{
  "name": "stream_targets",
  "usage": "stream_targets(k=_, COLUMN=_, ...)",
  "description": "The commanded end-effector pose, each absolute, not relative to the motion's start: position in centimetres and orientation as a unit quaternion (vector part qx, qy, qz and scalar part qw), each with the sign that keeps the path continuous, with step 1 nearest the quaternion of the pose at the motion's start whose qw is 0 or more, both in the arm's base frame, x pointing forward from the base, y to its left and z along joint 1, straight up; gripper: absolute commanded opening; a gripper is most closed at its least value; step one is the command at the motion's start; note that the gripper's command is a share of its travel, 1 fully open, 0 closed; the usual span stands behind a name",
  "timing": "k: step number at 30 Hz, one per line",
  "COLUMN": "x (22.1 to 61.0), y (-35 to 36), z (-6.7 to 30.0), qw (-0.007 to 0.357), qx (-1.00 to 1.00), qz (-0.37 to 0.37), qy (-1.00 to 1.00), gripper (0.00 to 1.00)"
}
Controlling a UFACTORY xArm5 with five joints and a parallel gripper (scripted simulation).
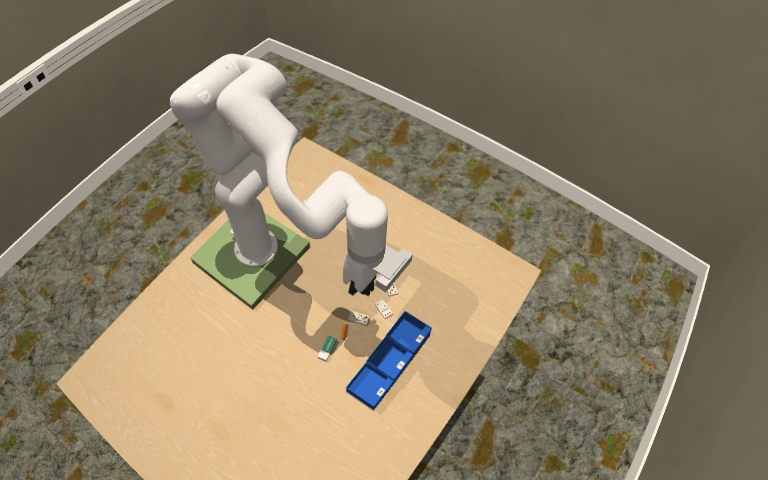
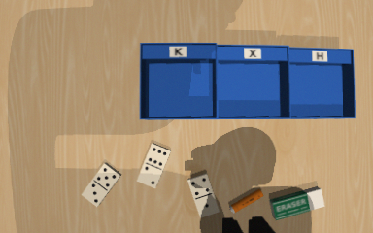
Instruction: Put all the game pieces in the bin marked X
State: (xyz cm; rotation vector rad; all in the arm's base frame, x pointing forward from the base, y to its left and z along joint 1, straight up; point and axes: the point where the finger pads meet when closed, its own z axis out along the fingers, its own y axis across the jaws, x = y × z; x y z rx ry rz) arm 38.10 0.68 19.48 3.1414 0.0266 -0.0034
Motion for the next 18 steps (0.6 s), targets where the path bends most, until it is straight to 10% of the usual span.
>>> stream_targets(k=1, x=38.1, y=0.7, z=19.5, qw=0.002, qx=1.0, qz=0.001, qy=0.008, gripper=0.09)
stream_targets(k=18, x=41.6, y=-6.7, z=13.8, qw=0.003, qx=1.0, qz=0.001, qy=0.011, gripper=0.09)
